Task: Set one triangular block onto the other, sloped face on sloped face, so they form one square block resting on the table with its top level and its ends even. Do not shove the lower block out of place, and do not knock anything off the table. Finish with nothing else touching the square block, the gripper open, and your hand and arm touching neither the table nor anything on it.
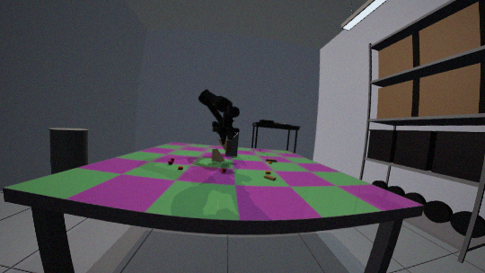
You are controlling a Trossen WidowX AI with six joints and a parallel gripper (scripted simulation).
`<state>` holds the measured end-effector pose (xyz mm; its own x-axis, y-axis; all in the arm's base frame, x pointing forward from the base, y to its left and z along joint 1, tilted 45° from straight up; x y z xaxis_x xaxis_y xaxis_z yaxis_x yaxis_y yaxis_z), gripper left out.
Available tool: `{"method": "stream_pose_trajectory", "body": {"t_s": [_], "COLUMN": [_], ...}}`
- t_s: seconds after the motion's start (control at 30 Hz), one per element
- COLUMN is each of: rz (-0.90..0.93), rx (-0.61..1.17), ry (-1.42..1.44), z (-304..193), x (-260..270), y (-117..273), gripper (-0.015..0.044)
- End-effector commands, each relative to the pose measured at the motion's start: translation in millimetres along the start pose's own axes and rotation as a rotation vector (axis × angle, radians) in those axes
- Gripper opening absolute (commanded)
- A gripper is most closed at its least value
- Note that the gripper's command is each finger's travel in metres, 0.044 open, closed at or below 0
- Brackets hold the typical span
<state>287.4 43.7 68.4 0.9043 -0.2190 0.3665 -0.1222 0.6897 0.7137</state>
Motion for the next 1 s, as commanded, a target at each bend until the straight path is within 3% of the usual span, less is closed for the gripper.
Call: {"method": "stream_pose_trajectory", "body": {"t_s": [0.0,0.43,0.97], "rz": [0.008,0.009,0.014], "rx": [-0.003,-0.004,0.0], "ry": [0.0,0.001,0.003], "z": [9.2,24.1,26.0], "x": [-1.4,-2.2,-2.5], "y": [-14.1,-41.9,-42.3], "gripper": [0.0,0.0,0.0]}}
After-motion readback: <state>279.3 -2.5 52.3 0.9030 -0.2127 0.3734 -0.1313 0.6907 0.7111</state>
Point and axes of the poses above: the point midway between the two fingers, 35 mm back from their tips, its own y axis back along the fingers, its own x axis across the jaws, z = x × y, the point moved 4 cm from there along y, back along the fingers, and after that the axes turned 6 degrees about y, right-handed, at the moved point
